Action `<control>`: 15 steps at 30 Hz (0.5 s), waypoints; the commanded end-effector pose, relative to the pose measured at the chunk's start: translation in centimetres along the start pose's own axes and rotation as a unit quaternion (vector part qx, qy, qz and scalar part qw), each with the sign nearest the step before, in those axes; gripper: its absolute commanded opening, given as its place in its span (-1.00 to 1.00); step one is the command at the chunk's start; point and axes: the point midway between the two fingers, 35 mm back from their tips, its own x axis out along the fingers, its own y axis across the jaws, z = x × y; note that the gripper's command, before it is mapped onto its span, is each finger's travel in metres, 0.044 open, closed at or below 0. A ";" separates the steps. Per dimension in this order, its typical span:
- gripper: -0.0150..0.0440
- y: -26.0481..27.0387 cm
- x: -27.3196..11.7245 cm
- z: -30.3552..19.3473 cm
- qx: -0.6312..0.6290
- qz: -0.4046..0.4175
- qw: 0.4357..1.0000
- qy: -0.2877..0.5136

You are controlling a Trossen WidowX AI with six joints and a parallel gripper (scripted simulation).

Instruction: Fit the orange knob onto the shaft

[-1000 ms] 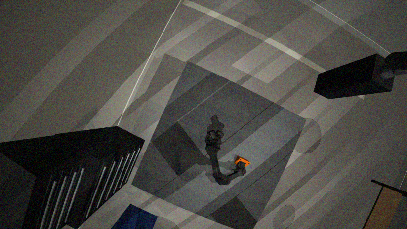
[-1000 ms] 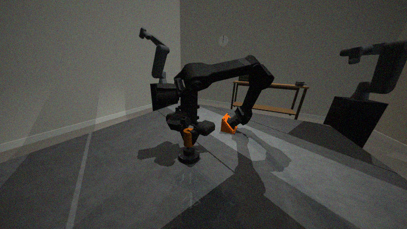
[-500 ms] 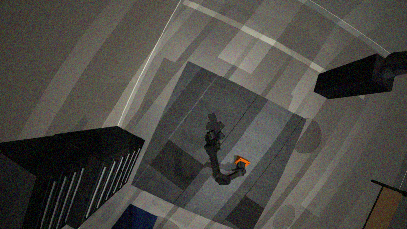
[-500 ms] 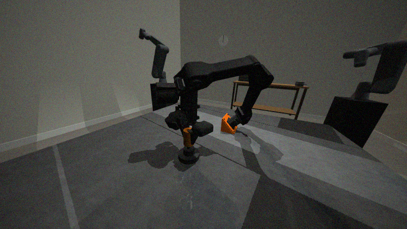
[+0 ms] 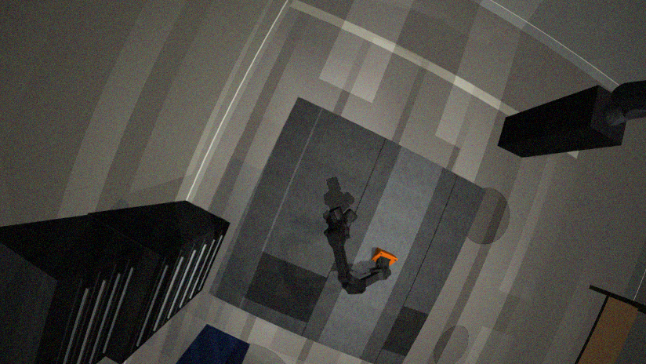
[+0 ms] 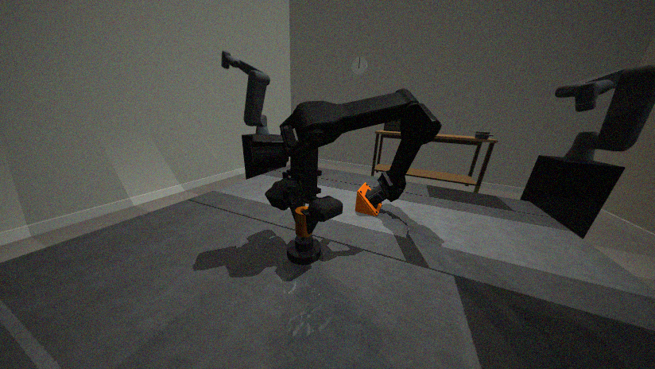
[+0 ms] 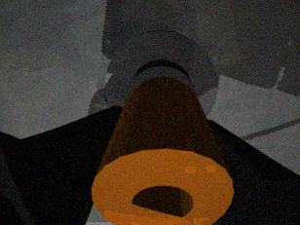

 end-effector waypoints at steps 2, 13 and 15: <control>-0.49 0.1 -0.1 0.1 0.000 0.000 1.000 -0.002; -0.49 0.3 -0.6 0.2 0.084 0.000 0.996 -0.002; -0.49 0.2 -0.6 0.3 0.105 0.000 0.995 -0.002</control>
